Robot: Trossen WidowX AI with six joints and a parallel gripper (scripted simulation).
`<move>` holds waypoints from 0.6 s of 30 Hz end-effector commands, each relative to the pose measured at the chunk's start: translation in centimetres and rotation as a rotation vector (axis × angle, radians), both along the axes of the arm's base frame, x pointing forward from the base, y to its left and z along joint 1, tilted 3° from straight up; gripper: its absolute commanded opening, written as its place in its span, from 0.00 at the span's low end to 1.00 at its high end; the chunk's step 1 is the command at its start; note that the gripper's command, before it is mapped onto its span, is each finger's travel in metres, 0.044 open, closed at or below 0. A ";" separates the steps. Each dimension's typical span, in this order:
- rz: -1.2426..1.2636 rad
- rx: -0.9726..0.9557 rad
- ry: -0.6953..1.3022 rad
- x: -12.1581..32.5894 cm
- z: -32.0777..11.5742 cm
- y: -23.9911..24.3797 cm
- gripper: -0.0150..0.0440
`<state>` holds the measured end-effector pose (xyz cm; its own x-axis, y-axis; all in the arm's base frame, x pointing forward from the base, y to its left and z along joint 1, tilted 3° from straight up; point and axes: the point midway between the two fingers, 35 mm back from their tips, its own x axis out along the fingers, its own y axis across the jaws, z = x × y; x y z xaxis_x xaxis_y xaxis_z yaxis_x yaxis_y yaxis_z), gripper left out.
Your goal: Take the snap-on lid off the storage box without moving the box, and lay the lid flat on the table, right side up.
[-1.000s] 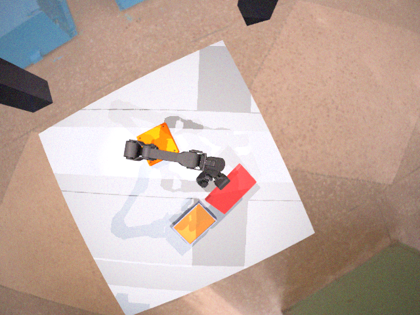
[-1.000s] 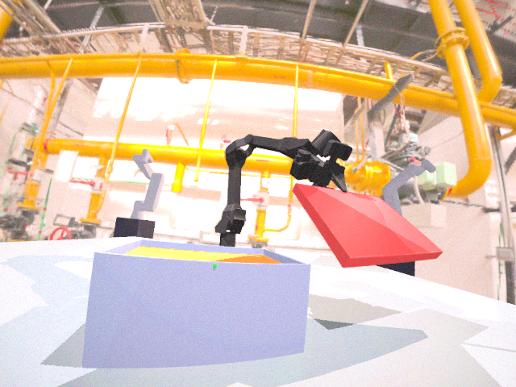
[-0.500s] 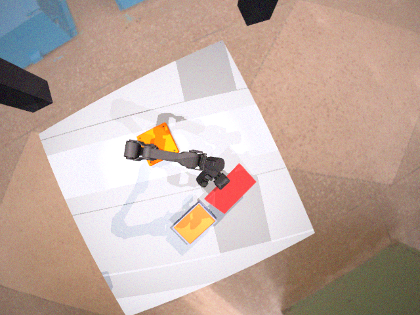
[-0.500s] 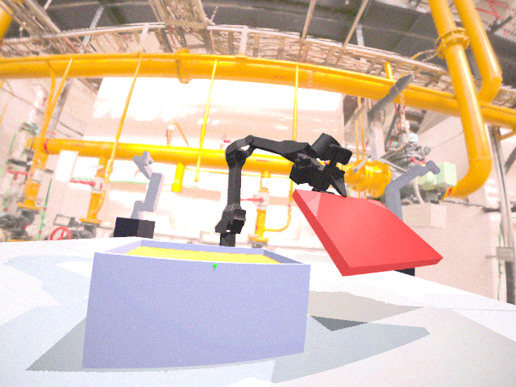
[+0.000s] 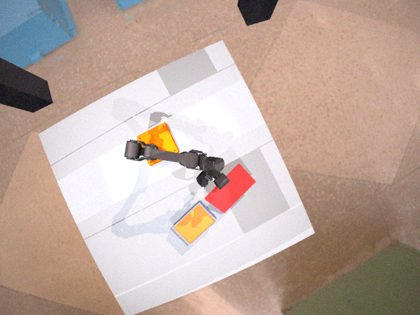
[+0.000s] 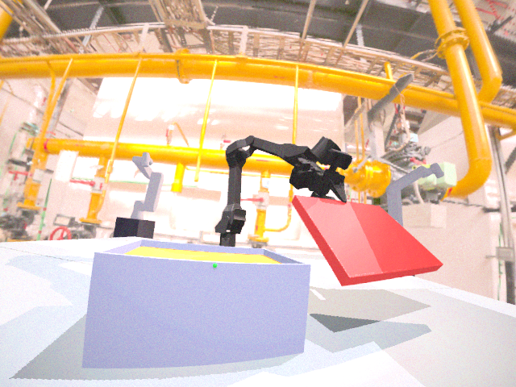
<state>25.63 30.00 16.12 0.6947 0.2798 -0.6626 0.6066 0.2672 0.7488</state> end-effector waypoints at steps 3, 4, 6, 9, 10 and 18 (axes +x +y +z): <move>0.001 0.002 -0.004 0.1 -0.4 0.1 0.25; 0.001 0.002 -0.004 0.1 -0.5 0.1 0.25; 0.001 0.002 -0.004 0.1 -0.6 0.1 0.25; 0.001 0.002 -0.004 0.0 -0.9 0.0 0.25; 0.001 0.002 -0.004 0.0 -1.0 0.0 0.25; 0.001 0.002 -0.004 0.0 -1.6 0.0 0.25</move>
